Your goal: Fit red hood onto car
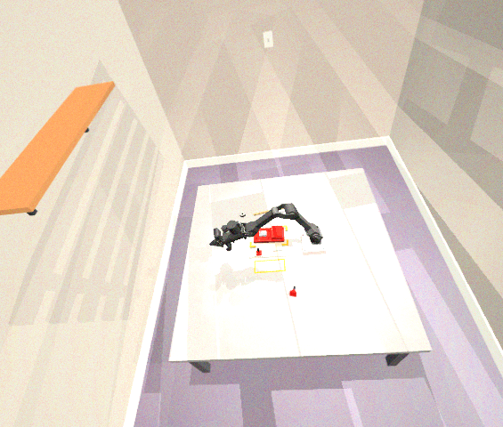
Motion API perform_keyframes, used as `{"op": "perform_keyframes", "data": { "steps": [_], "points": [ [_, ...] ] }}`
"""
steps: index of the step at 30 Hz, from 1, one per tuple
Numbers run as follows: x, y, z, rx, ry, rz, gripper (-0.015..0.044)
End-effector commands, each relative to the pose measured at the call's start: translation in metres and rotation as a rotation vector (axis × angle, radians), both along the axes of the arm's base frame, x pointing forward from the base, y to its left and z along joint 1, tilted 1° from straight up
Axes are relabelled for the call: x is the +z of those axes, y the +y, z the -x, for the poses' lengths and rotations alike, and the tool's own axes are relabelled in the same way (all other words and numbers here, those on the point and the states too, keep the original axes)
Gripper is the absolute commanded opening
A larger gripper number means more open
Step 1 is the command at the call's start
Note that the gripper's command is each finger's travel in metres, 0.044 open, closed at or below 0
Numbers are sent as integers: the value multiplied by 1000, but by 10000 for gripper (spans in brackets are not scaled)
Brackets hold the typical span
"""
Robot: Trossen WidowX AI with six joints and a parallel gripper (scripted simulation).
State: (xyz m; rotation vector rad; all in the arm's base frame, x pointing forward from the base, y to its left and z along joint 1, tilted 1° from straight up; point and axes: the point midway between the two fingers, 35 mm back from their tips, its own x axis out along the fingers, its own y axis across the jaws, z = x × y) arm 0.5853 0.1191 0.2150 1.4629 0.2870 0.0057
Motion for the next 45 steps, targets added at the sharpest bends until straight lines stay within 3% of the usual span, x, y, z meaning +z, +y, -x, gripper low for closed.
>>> {"op": "perform_keyframes", "data": {
  "steps": [1, 9, 17, 33, 45],
  "points": [
    [-1, -1, 0, 1, 3, 16, 26],
    [-38, -65, 34, 129, 181, 693, 236],
    [-72, -126, 100, 497, 376, 1317, 440],
    [-103, -183, 216, 1314, 424, 1840, 440],
    [-110, -198, 316, 2063, 94, 1926, 440]
  ]
}}
